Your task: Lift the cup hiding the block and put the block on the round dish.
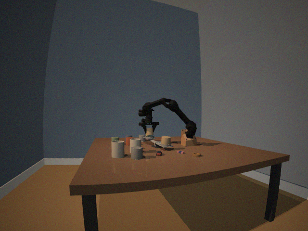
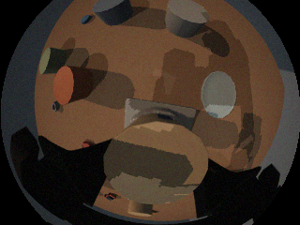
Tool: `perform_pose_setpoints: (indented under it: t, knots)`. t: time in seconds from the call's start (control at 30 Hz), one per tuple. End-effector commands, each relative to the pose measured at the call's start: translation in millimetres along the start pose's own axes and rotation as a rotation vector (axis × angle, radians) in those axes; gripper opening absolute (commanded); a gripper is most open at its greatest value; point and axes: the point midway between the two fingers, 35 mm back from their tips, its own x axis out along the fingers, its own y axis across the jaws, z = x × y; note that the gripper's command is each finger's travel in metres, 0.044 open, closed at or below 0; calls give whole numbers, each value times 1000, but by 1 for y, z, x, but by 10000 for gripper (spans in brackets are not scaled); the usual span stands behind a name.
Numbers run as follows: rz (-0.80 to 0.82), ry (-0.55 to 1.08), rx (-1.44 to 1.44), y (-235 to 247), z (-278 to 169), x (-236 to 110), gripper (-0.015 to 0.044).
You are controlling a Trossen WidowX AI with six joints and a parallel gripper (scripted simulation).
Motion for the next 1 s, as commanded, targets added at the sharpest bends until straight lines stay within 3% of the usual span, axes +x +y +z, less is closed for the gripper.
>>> perform_pose_setpoints:
  t: [0.0,0.97]
  knots:
    - [21,-27,-11,2,7,-12,0]
    - [20,-27,-11,-2,4,-50,0]
